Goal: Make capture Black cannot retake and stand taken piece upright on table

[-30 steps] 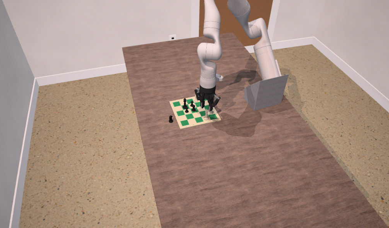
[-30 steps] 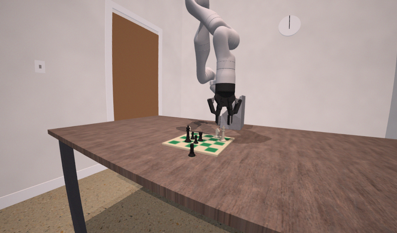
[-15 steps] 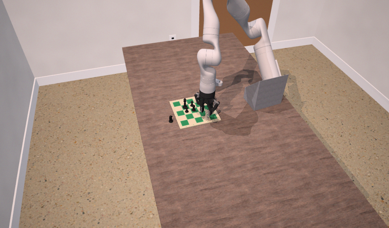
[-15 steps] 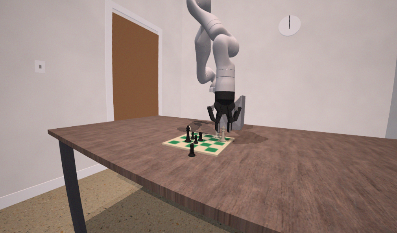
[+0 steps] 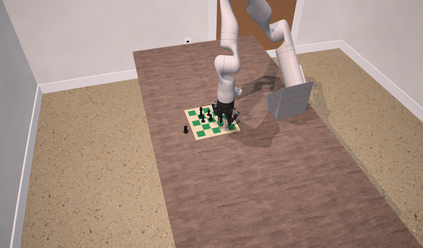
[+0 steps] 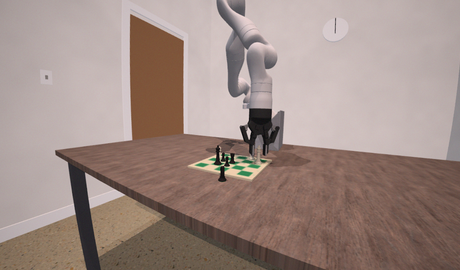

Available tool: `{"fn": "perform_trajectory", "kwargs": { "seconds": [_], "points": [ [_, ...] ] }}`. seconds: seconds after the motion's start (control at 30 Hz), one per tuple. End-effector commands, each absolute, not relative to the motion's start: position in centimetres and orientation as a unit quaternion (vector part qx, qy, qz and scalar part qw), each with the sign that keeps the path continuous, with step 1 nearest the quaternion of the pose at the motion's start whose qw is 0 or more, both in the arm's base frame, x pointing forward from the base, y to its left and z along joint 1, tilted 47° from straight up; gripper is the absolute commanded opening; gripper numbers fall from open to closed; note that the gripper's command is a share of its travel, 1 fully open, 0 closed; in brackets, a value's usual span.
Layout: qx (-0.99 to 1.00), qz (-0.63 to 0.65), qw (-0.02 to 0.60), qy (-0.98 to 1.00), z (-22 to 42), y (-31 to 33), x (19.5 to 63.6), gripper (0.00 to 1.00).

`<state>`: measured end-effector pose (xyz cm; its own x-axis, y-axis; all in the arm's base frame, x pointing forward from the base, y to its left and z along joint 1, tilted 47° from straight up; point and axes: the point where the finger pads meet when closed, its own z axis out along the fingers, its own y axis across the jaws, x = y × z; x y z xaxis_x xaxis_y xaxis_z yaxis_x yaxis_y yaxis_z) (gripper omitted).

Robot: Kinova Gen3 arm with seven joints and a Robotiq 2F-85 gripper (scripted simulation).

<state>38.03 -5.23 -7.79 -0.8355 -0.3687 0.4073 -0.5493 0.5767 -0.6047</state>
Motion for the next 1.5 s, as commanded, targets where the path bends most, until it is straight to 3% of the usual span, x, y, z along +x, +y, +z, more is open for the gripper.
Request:
{"fn": "perform_trajectory", "kwargs": {
  "seconds": [0.0, 0.87, 0.9, 1.47],
  "points": [
    [0.261, 0.379, 0.118, -0.88, -7.77, -5.15, 38.08, 0.41],
    [0.261, 0.379, 0.118, -0.88, -7.77, -5.15, 38.08, 0.41],
    [0.261, 0.379, 0.118, -0.88, -7.77, -5.15, 38.08, 0.0],
    [0.261, 0.379, 0.118, -0.88, -7.77, -5.15, 38.08, 0.0]
  ]
}}
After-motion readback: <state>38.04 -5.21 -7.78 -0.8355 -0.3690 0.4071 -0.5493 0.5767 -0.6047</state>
